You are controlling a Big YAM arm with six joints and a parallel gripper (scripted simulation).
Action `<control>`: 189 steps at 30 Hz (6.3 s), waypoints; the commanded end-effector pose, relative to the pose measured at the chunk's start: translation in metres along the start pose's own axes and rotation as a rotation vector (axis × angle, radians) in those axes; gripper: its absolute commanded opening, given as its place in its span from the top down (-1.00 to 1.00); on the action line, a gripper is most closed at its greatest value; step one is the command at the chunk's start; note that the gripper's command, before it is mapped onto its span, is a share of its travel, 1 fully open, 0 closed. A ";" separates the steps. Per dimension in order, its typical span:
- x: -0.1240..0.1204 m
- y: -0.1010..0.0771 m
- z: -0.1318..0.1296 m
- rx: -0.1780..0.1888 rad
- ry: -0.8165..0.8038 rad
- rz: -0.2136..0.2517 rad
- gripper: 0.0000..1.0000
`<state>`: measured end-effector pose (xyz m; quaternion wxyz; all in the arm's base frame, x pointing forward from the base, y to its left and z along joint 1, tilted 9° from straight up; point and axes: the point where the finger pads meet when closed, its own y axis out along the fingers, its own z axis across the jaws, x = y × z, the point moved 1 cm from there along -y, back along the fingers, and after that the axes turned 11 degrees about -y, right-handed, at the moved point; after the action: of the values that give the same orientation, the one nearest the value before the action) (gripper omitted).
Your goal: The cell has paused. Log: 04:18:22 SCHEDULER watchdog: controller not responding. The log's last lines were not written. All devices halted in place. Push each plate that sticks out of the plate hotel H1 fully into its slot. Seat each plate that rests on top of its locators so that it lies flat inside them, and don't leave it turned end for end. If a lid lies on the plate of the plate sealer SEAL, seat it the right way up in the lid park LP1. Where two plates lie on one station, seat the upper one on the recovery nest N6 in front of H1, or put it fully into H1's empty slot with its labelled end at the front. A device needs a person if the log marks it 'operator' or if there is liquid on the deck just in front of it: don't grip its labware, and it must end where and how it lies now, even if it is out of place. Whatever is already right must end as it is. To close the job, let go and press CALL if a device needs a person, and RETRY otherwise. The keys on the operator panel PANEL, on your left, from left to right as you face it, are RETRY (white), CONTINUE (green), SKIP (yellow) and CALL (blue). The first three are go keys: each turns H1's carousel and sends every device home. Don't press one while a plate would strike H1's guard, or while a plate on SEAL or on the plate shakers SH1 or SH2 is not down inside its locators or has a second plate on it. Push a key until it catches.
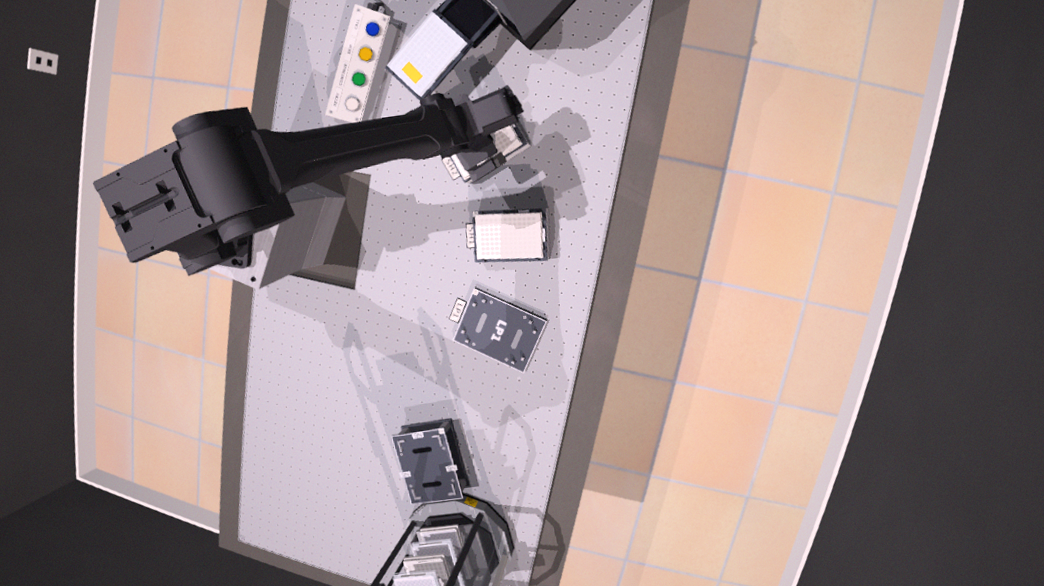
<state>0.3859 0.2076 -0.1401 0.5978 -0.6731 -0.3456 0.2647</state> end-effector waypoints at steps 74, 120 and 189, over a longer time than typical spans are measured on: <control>0.012 0.013 -0.005 -0.008 0.002 -0.028 -0.68; 0.011 0.002 -0.001 -0.006 -0.004 -0.030 -0.68; 0.013 -0.014 0.001 -0.007 0.000 -0.034 -0.68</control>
<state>0.3899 0.2093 -0.1381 0.5983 -0.6724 -0.3494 0.2603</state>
